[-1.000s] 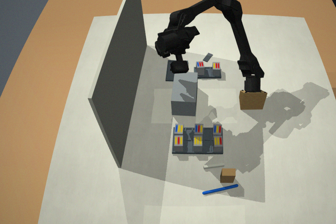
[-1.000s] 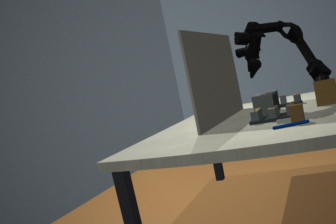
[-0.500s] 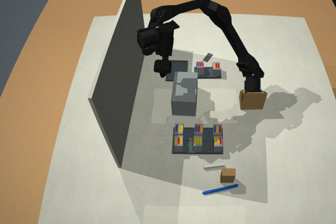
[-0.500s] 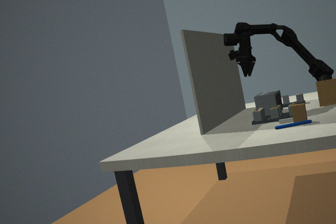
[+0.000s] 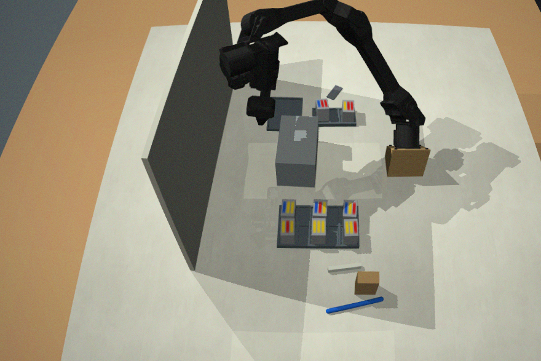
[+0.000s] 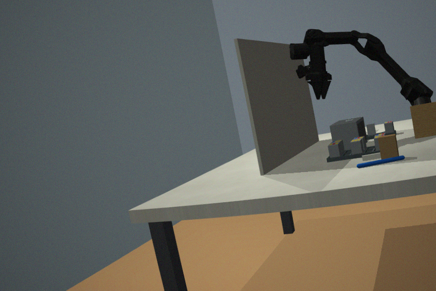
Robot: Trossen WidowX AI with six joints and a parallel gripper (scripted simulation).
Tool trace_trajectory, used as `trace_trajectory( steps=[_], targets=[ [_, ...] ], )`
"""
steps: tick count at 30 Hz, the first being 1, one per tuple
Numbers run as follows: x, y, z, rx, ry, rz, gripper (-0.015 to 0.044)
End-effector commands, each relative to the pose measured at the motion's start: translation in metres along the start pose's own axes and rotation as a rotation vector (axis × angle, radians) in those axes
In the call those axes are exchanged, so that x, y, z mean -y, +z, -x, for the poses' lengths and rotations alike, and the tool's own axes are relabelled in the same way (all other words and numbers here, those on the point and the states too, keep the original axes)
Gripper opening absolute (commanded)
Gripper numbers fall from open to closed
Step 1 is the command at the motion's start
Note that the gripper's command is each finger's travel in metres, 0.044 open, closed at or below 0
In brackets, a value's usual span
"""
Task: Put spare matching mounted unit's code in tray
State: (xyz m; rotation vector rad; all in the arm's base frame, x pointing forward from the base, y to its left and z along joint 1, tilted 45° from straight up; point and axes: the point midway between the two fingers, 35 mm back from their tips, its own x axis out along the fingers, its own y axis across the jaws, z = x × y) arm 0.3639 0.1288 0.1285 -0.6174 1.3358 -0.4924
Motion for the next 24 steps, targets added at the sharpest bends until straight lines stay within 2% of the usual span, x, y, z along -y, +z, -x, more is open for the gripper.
trace_trajectory(
  steps=[1, 6, 13, 19, 24],
  targets=[
    [-0.010, -0.001, -0.002, -0.007, 0.005, 0.070, 0.0440],
    [-0.083, -0.019, -0.022, -0.043, 0.016, 0.651, 0.0440],
    [-0.141, -0.046, -0.042, -0.079, 0.031, 1.162, 0.0440],
    [-0.179, -0.070, -0.059, -0.109, 0.047, 1.525, 0.0440],
    [-0.181, -0.071, -0.060, -0.110, 0.048, 1.540, 0.0440]
  ],
)
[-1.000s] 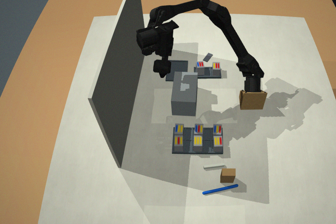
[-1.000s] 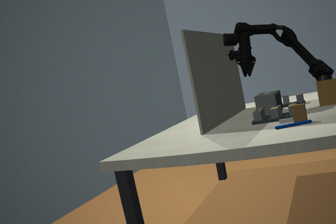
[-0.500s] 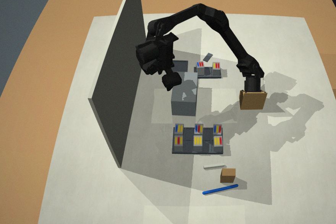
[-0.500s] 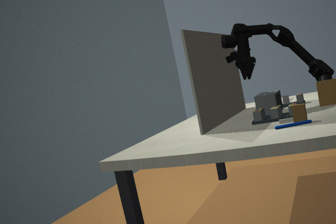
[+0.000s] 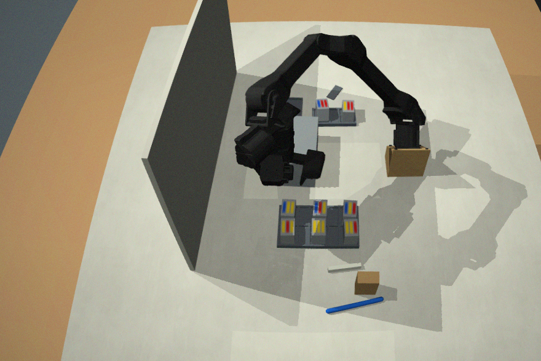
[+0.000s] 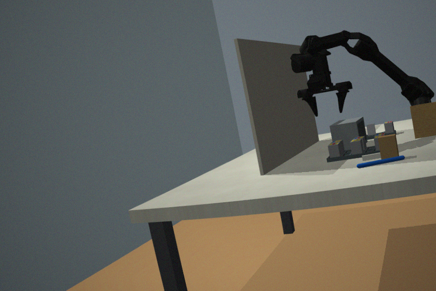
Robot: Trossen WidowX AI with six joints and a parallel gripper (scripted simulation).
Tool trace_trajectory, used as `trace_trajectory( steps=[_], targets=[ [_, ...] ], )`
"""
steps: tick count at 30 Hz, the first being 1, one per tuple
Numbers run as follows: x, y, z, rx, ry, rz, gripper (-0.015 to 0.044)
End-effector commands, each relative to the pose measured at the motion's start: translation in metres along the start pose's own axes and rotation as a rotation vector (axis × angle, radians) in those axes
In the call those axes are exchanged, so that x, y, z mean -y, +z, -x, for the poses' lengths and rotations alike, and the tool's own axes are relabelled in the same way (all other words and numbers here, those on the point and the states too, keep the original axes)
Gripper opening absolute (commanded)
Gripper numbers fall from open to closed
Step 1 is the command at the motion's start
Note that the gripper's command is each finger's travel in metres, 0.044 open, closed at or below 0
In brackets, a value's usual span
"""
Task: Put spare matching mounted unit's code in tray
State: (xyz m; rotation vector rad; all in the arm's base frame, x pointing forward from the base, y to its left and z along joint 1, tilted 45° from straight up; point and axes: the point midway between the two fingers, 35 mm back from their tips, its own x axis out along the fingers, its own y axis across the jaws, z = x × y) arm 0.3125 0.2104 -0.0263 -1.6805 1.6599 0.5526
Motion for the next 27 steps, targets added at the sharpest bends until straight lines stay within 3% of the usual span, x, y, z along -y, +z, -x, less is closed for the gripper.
trace_trajectory(
  steps=[1, 8, 14, 27],
  targets=[
    [-0.015, 0.013, -0.009, -0.012, 0.012, 0.159, 0.0440],
    [-0.015, 0.013, -0.009, -0.012, 0.012, 0.159, 0.0440],
    [-0.018, 0.013, -0.041, -0.013, 0.012, 0.159, 0.0300],
    [-0.019, 0.013, -0.051, -0.013, 0.012, 0.159, 0.0300]
  ],
)
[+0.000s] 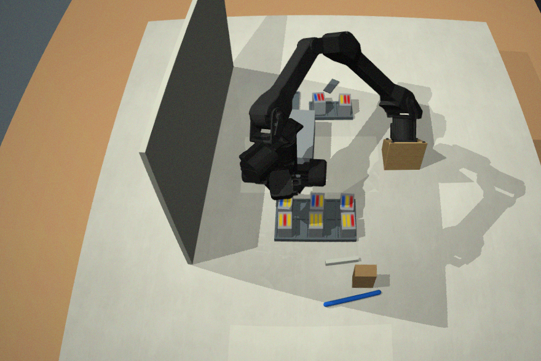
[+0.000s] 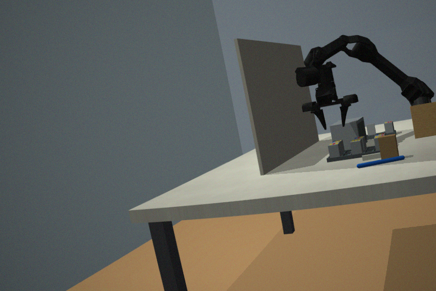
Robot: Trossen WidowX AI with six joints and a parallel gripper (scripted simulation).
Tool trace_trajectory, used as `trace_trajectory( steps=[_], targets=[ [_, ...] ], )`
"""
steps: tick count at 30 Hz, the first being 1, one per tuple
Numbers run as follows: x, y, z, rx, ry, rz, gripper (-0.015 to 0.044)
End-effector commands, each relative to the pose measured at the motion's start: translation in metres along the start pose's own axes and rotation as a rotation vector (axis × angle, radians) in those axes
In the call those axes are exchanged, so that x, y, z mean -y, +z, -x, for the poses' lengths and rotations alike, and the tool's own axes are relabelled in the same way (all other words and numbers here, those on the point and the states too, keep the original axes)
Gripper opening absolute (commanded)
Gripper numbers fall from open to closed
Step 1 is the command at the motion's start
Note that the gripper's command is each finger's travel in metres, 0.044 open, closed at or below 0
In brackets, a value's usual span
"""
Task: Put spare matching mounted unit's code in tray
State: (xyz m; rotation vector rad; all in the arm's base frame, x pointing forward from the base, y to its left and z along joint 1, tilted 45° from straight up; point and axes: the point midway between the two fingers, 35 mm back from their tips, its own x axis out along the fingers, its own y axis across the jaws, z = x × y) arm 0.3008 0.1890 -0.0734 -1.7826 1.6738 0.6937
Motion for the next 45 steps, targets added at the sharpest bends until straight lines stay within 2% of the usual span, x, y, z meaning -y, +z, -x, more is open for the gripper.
trace_trajectory(
  steps=[1, 45],
  targets=[
    [0.000, 0.000, -0.004, -0.004, -0.002, 0.007, 0.0300],
    [0.002, -0.002, -0.076, -0.006, -0.003, 0.006, 0.0300]
  ],
)
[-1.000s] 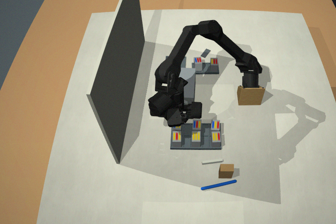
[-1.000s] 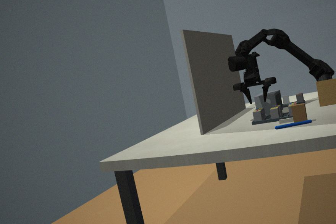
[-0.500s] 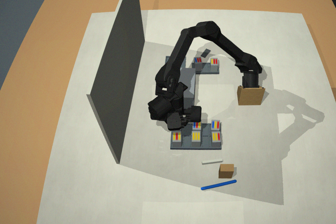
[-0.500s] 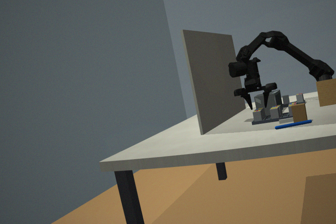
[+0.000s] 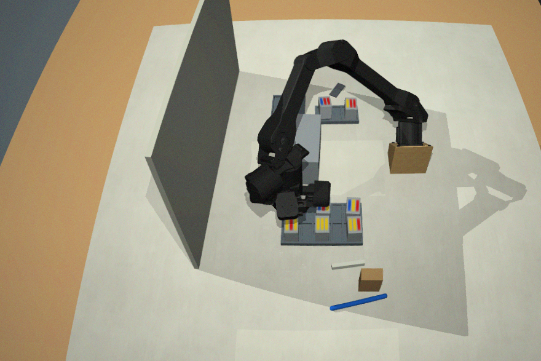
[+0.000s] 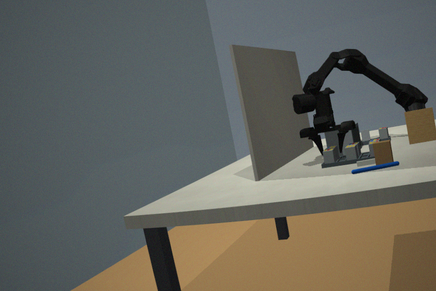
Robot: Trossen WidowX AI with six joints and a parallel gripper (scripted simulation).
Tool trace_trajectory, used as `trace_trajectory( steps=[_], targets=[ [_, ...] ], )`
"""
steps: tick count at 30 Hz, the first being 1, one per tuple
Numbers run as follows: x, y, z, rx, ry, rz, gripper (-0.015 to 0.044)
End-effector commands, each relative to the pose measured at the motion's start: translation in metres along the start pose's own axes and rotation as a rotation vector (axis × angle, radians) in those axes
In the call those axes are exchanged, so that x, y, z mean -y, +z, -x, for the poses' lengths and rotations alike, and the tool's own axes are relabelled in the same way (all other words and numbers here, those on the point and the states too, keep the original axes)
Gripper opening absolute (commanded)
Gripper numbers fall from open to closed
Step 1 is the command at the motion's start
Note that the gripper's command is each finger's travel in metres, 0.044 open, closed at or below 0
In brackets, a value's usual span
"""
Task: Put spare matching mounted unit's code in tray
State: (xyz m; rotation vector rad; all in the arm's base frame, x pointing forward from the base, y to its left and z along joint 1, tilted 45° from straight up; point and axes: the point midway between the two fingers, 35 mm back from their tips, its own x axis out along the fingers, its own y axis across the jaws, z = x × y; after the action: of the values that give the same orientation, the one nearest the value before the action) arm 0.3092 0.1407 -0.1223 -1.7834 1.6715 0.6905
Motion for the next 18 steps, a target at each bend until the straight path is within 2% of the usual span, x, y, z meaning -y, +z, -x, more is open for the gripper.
trace_trajectory(
  steps=[1, 12, 18],
  targets=[
    [-0.0015, -0.0013, -0.0085, -0.006, -0.001, 0.008, 0.0300],
    [-0.0018, -0.0018, -0.0125, -0.006, -0.001, 0.008, 0.0300],
    [-0.0015, -0.0013, -0.0111, -0.003, 0.001, 0.002, 0.0142]
  ],
)
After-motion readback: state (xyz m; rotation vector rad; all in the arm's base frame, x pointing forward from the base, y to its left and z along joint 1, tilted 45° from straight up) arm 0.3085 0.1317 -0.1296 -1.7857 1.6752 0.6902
